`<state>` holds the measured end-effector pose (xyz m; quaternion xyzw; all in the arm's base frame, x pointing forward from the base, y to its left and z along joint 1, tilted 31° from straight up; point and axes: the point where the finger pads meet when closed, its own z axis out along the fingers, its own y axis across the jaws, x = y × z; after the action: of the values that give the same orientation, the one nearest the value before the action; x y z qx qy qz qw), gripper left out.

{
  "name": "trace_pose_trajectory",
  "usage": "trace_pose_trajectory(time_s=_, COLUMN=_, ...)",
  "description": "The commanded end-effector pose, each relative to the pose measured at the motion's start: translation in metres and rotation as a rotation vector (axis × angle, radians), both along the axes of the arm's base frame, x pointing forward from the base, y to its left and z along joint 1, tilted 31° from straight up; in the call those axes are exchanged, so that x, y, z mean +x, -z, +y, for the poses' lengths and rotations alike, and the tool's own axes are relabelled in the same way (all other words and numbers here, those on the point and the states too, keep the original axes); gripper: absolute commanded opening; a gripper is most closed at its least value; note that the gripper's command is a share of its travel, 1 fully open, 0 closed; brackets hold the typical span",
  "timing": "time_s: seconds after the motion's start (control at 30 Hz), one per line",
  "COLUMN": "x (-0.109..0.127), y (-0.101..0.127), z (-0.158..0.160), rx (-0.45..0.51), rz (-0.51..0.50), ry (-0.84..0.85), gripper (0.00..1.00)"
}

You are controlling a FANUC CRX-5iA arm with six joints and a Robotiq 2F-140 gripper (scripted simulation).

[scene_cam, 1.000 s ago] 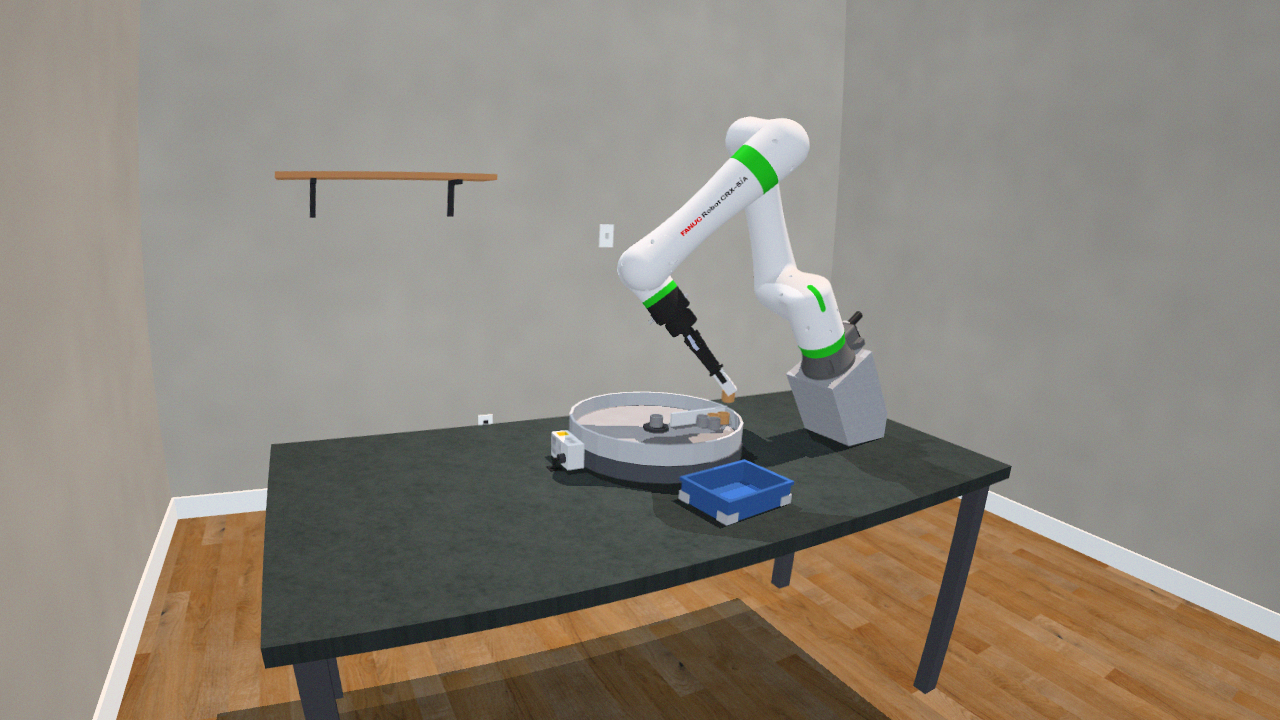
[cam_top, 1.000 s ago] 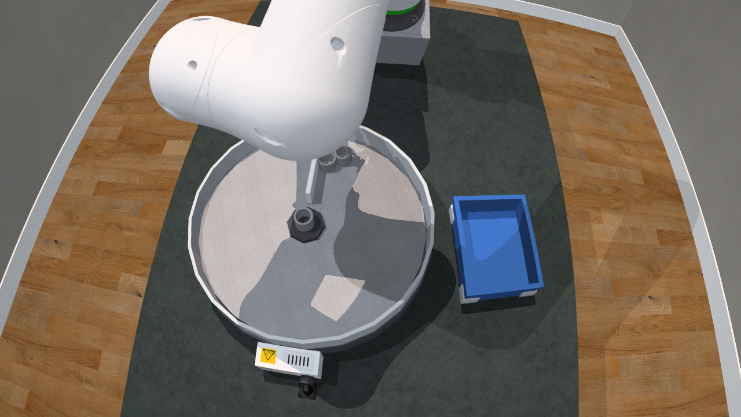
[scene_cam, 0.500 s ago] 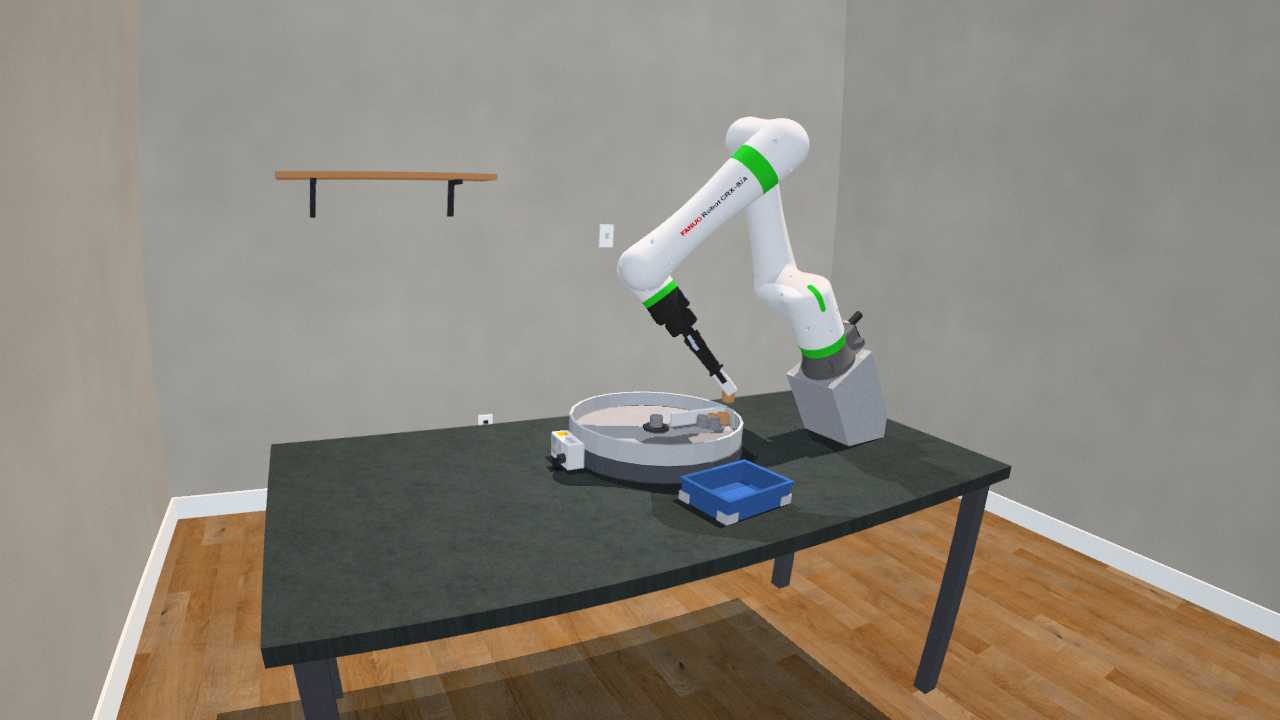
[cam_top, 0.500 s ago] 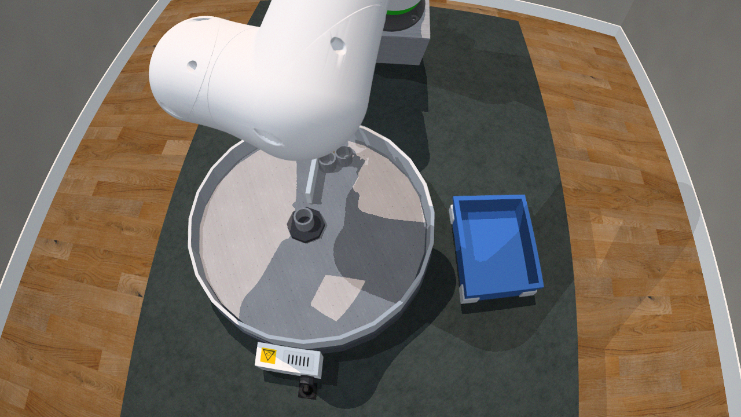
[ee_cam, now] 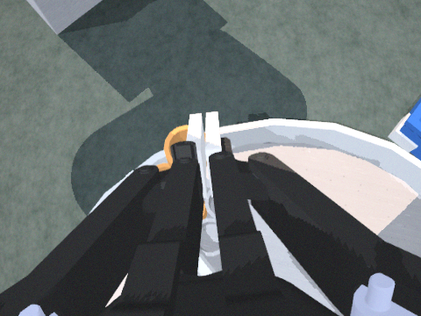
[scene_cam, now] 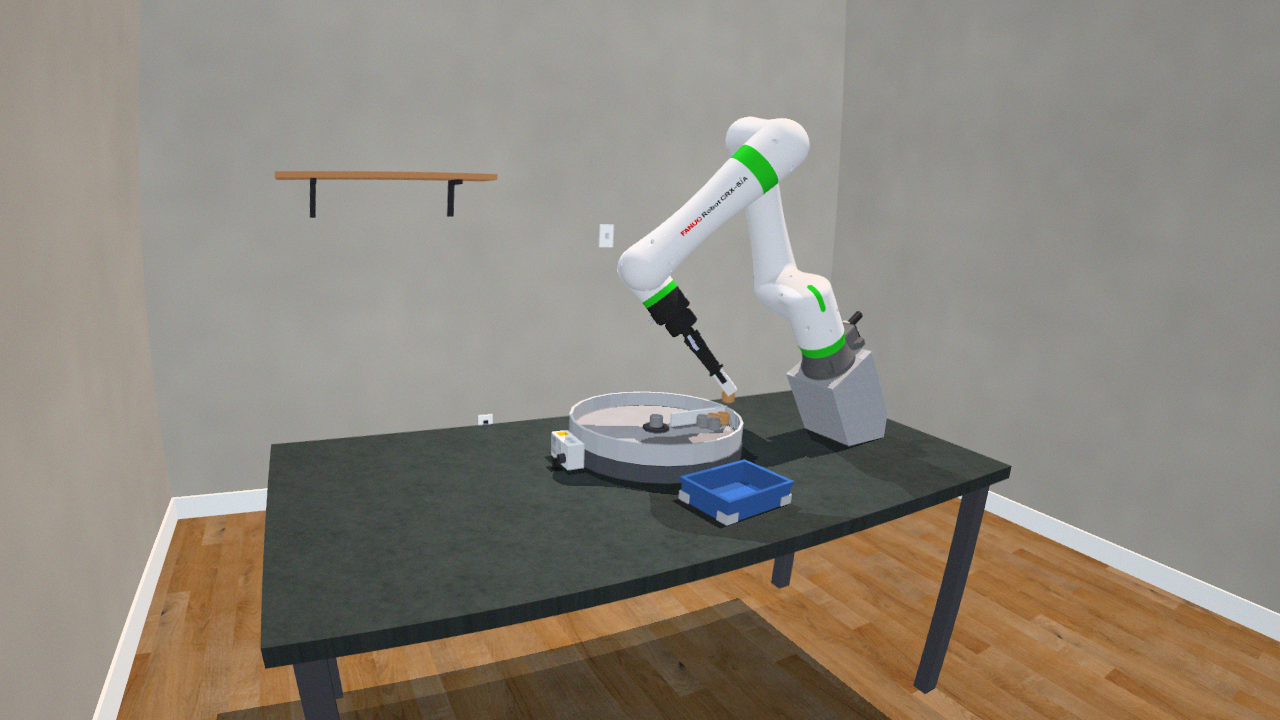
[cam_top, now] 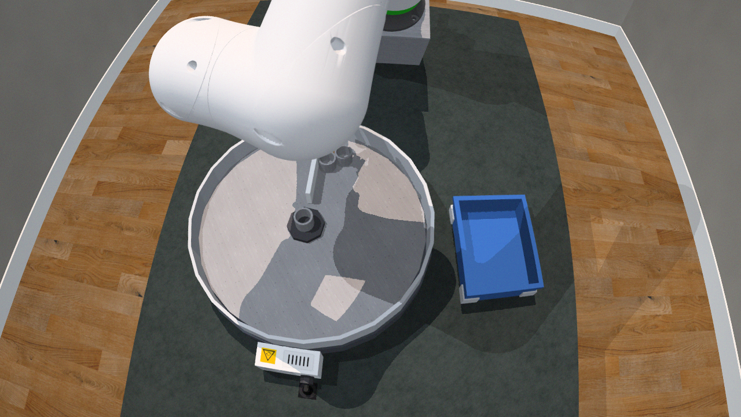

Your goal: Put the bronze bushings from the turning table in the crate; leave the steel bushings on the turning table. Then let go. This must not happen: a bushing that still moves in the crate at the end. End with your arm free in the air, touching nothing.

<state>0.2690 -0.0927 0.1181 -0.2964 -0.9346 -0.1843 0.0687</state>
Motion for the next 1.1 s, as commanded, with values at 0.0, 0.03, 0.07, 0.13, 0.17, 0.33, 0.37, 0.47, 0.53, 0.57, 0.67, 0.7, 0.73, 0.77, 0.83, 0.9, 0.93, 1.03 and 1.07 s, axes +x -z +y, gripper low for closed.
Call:
trace_pose_trajectory(time_s=0.0, x=0.0, y=0.0, z=0.0, rx=0.0, rz=0.0, ry=0.0, gripper=0.0)
trace_pose_trajectory(time_s=0.03, x=0.0, y=0.0, z=0.0, rx=0.0, rz=0.0, ry=0.0, gripper=0.0)
trace_pose_trajectory(time_s=0.07, x=0.0, y=0.0, z=0.0, rx=0.0, rz=0.0, ry=0.0, gripper=0.0)
trace_pose_trajectory(time_s=0.13, x=0.001, y=-0.001, z=0.002, rx=0.0, rz=0.0, ry=0.0, gripper=0.0)
trace_pose_trajectory(time_s=0.17, x=0.002, y=-0.001, z=0.003, rx=0.0, rz=0.0, ry=0.0, gripper=0.0)
trace_pose_trajectory(time_s=0.33, x=0.01, y=-0.006, z=0.014, rx=0.0, rz=0.0, ry=0.0, gripper=0.0)
trace_pose_trajectory(time_s=0.37, x=0.01, y=-0.006, z=0.014, rx=0.0, rz=0.0, ry=0.0, gripper=0.0)
trace_pose_trajectory(time_s=0.47, x=0.016, y=-0.009, z=0.022, rx=0.0, rz=0.0, ry=0.0, gripper=0.0)
trace_pose_trajectory(time_s=0.53, x=0.023, y=-0.012, z=0.032, rx=0.0, rz=0.0, ry=0.0, gripper=0.0)
trace_pose_trajectory(time_s=0.57, x=0.027, y=-0.014, z=0.038, rx=0.0, rz=0.0, ry=0.0, gripper=0.0)
trace_pose_trajectory(time_s=0.67, x=0.04, y=-0.022, z=0.057, rx=0.0, rz=0.0, ry=0.0, gripper=0.0)
trace_pose_trajectory(time_s=0.7, x=0.045, y=-0.024, z=0.064, rx=0.0, rz=0.0, ry=0.0, gripper=0.0)
trace_pose_trajectory(time_s=0.73, x=0.051, y=-0.027, z=0.072, rx=0.0, rz=0.0, ry=0.0, gripper=0.0)
trace_pose_trajectory(time_s=0.77, x=0.056, y=-0.03, z=0.08, rx=0.0, rz=0.0, ry=0.0, gripper=0.0)
trace_pose_trajectory(time_s=0.83, x=0.068, y=-0.037, z=0.097, rx=0.0, rz=0.0, ry=0.0, gripper=0.0)
trace_pose_trajectory(time_s=0.9, x=0.081, y=-0.043, z=0.115, rx=0.0, rz=0.0, ry=0.0, gripper=0.0)
trace_pose_trajectory(time_s=0.93, x=0.081, y=-0.043, z=0.115, rx=0.0, rz=0.0, ry=0.0, gripper=0.0)
trace_pose_trajectory(time_s=1.03, x=0.094, y=-0.051, z=0.134, rx=0.0, rz=0.0, ry=0.0, gripper=0.0)
trace_pose_trajectory(time_s=1.07, x=0.101, y=-0.054, z=0.144, rx=0.0, rz=0.0, ry=0.0, gripper=0.0)
